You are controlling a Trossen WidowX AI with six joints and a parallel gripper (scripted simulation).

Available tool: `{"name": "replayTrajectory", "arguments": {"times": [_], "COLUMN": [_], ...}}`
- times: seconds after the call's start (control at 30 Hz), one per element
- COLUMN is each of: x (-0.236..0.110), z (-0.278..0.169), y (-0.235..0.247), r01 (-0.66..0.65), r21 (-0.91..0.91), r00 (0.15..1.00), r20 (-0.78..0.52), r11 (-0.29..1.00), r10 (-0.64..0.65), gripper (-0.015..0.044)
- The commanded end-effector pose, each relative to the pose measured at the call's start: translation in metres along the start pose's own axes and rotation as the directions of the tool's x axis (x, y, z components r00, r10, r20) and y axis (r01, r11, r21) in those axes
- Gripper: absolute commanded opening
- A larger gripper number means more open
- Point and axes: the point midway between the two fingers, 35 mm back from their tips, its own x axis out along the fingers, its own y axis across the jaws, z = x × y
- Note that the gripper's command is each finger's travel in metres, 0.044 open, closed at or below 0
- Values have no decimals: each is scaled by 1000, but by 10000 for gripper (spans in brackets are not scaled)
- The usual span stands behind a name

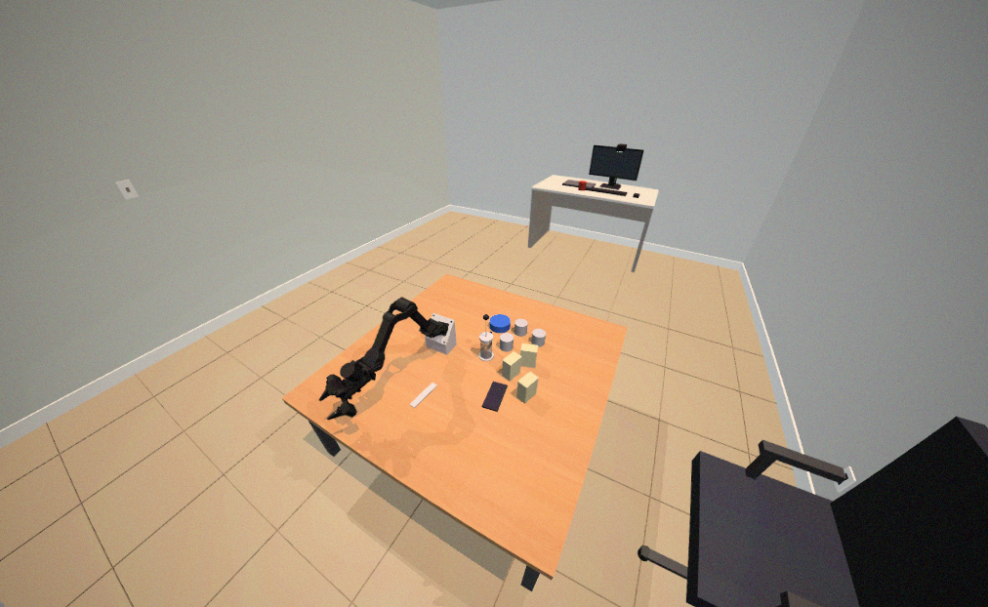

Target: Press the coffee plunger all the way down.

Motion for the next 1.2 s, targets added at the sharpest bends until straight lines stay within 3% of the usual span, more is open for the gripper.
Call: {"name": "replayTrajectory", "arguments": {"times": [0.0,0.3,0.47,0.87,1.17], "x": [-7,-51,-96,-265,-429], "z": [-8,-48,-75,-127,-148], "y": [14,98,156,254,263], "r01": [-32,-241,-358,-644,-827], "r21": [17,51,134,210,211], "r00": [999,950,873,554,264], "r20": [-30,-192,-304,-536,-673], "r11": [999,969,924,736,521], "r10": [32,246,382,637,691], "gripper": [440,440,440,440,440]}}
